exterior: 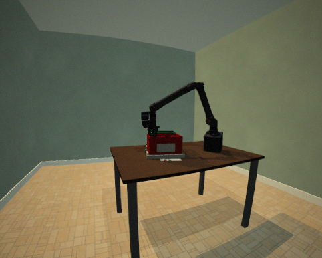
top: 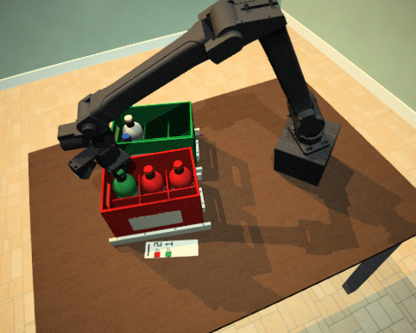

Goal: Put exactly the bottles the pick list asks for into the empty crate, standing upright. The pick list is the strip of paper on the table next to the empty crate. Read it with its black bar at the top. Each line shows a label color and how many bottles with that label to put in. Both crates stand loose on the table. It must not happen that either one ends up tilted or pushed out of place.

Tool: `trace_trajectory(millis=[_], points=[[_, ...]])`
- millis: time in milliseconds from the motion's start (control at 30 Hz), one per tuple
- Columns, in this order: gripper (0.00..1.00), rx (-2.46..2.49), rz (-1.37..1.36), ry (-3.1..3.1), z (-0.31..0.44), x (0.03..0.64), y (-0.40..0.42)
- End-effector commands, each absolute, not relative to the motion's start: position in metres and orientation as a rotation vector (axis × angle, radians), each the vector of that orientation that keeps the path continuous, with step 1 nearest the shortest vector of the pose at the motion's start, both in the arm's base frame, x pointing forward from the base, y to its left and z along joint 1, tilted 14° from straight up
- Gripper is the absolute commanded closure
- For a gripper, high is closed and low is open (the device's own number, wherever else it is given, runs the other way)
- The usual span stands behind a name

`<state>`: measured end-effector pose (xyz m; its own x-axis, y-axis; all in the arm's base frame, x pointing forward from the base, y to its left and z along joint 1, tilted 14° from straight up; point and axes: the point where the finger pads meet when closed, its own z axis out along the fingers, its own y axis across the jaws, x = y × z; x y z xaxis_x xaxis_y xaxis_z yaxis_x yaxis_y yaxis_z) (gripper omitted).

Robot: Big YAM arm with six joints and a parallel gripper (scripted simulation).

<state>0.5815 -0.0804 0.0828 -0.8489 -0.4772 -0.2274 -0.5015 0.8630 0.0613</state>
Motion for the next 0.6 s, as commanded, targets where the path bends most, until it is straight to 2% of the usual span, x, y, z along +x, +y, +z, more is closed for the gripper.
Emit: trace_trajectory(millis=[0, 567], points=[[1.00, -0.742, 0.116, 2.754, 0.115, 0.611, -0.079], [1.00, -0.740, 0.107, 2.741, 0.117, 0.612, -0.079]])
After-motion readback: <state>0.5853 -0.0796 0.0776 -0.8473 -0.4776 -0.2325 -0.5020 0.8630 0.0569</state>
